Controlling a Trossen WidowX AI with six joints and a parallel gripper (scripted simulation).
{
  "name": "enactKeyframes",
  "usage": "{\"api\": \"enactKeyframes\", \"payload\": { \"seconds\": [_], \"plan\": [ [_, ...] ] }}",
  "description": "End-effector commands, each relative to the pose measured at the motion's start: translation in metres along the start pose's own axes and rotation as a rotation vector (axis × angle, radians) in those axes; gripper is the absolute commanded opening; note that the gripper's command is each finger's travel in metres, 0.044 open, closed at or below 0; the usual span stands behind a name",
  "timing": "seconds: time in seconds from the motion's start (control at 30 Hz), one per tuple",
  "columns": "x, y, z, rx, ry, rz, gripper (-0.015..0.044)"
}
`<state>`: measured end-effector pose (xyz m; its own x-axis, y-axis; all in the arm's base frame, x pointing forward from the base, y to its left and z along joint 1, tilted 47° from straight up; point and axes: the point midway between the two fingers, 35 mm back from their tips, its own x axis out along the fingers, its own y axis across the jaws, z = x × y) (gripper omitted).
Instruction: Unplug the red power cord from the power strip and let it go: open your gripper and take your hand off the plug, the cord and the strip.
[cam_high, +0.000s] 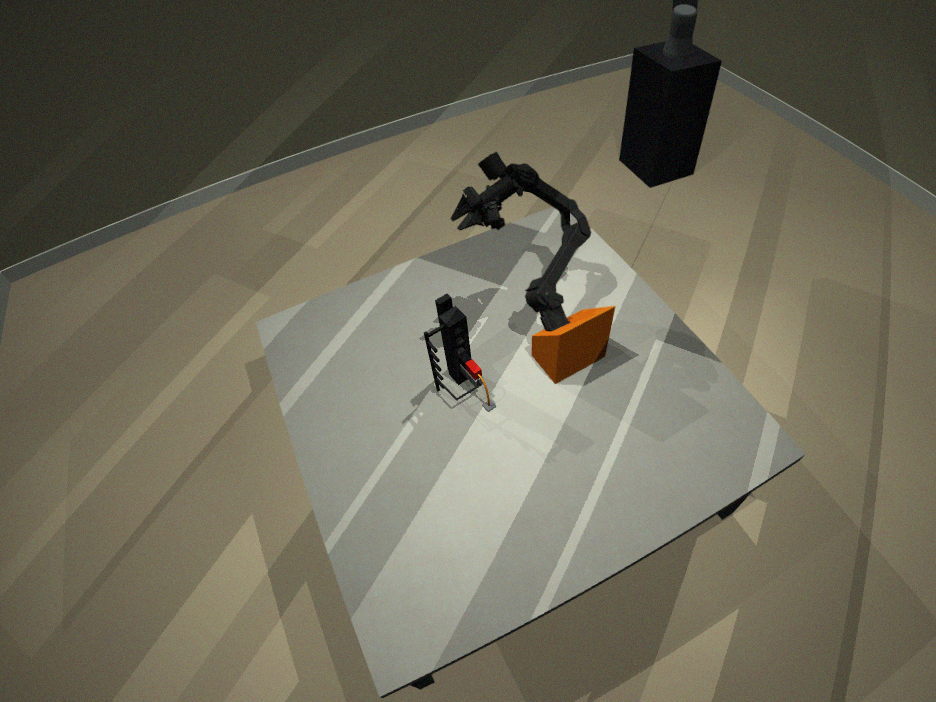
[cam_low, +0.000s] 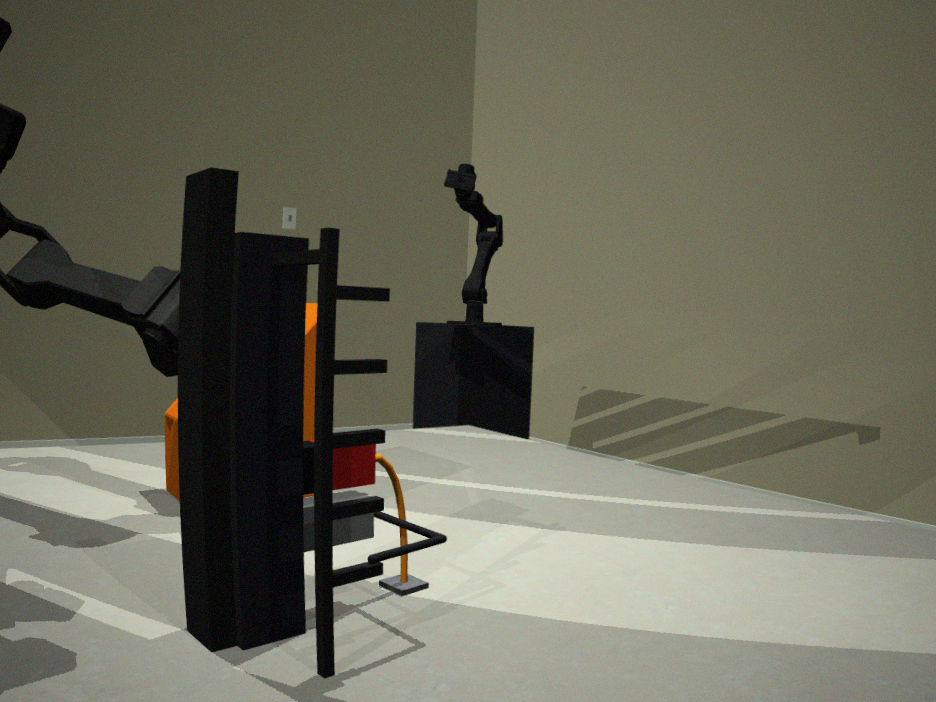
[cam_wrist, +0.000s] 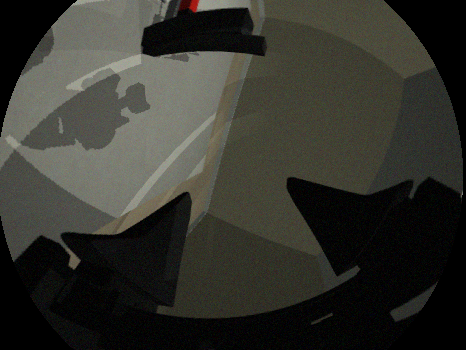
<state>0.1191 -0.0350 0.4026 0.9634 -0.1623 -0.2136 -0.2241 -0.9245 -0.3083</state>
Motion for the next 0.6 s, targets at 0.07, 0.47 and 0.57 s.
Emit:
{"api": "enactKeyframes", "payload": {
  "seconds": [0.07, 0.47, 0.57],
  "plan": [
    [0.011, -0.008, 0.003, 0.036, -0.030, 0.001, 0.0321],
    [0.092, -0.072, 0.049, 0.299, -0.254, 0.068, 0.0160],
    [0.109, -0.087, 0.066, 0.359, -0.302, 0.099, 0.0160]
  ]
}}
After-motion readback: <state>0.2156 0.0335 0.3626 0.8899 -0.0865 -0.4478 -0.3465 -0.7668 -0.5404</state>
